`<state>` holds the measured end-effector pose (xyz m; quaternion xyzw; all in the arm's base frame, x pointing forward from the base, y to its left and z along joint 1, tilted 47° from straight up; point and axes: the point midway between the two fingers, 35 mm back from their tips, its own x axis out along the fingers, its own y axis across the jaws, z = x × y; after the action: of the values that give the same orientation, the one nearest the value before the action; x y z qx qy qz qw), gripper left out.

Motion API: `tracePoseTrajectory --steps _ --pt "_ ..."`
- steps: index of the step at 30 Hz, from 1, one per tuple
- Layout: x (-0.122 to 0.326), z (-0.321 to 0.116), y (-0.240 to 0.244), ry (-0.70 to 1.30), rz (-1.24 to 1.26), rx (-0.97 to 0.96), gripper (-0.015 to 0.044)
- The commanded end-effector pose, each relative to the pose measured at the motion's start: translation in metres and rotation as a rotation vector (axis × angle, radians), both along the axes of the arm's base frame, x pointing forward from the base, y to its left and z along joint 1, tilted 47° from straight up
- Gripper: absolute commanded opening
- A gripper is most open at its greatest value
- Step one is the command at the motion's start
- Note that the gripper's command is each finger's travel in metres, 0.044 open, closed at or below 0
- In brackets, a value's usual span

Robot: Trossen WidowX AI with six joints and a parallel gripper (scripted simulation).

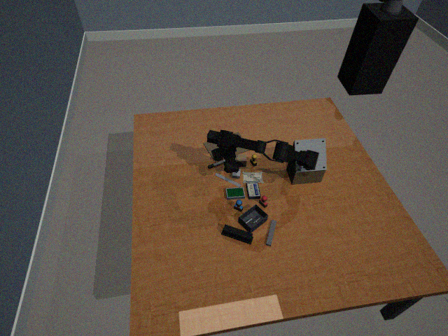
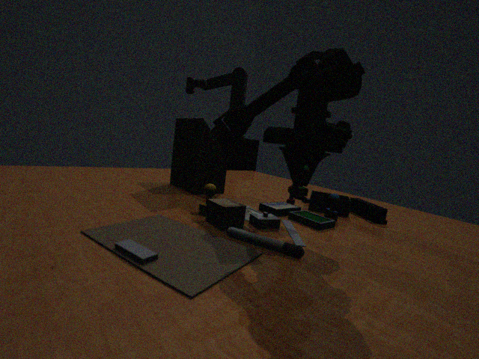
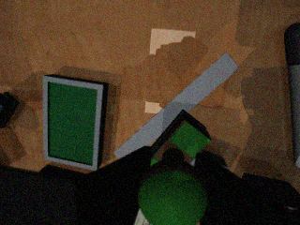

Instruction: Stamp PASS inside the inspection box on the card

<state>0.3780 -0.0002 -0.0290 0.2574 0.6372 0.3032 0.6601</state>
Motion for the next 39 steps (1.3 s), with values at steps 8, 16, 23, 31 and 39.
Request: tracePoseTrajectory --steps 8,16,23,31,39 --pt "-0.012 0.044 0.039 -0.004 -0.001 0.005 0.0000" --pt "-0.027 0.070 0.066 -0.003 0.001 0.012 0.0000" --pt "-0.027 0.069 0.068 -0.003 0.001 0.012 0.0000" --pt "-0.027 0.065 0.072 -0.003 0.001 0.012 0.0000" --pt "-0.027 0.062 0.076 -0.003 0.001 0.012 0.0000"
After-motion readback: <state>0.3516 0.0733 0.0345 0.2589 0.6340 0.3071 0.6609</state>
